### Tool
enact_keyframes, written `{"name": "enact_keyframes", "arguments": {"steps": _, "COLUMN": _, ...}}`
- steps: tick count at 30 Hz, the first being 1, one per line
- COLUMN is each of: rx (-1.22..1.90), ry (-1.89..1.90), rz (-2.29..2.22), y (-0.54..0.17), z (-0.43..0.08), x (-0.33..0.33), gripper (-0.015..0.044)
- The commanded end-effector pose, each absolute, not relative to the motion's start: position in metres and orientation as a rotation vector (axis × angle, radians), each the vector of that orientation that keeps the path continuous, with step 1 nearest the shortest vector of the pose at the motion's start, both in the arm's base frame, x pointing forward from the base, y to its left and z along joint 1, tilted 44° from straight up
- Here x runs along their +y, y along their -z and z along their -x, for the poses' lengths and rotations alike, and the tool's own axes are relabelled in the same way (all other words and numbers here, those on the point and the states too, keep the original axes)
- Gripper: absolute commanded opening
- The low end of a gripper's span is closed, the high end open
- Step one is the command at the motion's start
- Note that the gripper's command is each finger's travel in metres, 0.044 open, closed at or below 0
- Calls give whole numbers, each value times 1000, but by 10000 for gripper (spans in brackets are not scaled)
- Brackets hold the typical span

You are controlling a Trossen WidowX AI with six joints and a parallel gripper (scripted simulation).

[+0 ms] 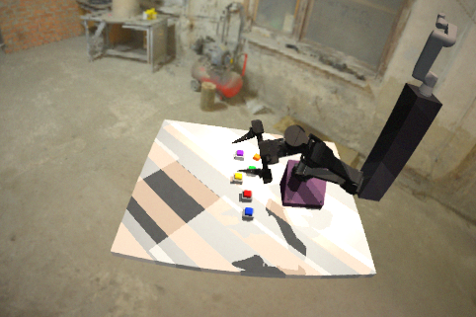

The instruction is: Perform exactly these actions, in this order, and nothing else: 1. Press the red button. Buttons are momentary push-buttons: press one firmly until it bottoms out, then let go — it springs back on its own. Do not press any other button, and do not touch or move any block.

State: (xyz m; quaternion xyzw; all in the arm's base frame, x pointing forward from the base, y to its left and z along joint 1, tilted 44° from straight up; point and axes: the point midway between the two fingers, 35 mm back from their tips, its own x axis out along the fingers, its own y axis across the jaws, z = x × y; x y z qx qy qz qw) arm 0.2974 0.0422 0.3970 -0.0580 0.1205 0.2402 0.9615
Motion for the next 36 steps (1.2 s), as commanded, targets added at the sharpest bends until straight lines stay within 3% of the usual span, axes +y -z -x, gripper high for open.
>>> {"name": "enact_keyframes", "arguments": {"steps": 1, "rx": 480, "ry": -536, "rz": 29, "y": -324, "z": -316, "x": 44, "gripper": 400}}
{"name": "enact_keyframes", "arguments": {"steps": 7, "rx": 919, "ry": -631, "rz": -150, "y": -196, "z": -307, "x": 55, "gripper": 400}}
{"name": "enact_keyframes", "arguments": {"steps": 13, "rx": 1433, "ry": -718, "rz": -403, "y": -87, "z": -239, "x": 75, "gripper": 400}}
{"name": "enact_keyframes", "arguments": {"steps": 19, "rx": 1546, "ry": -731, "rz": -466, "y": -71, "z": -219, "x": 79, "gripper": 400}}
{"name": "enact_keyframes", "arguments": {"steps": 25, "rx": 1545, "ry": -733, "rz": -467, "y": -29, "z": -212, "x": 120, "gripper": 243}}
{"name": "enact_keyframes", "arguments": {"steps": 33, "rx": 1545, "ry": -733, "rz": -468, "y": -27, "z": -212, "x": 121, "gripper": 32}}
{"name": "enact_keyframes", "arguments": {"steps": 36, "rx": 1545, "ry": -733, "rz": -468, "y": -27, "z": -212, "x": 121, "gripper": 20}}
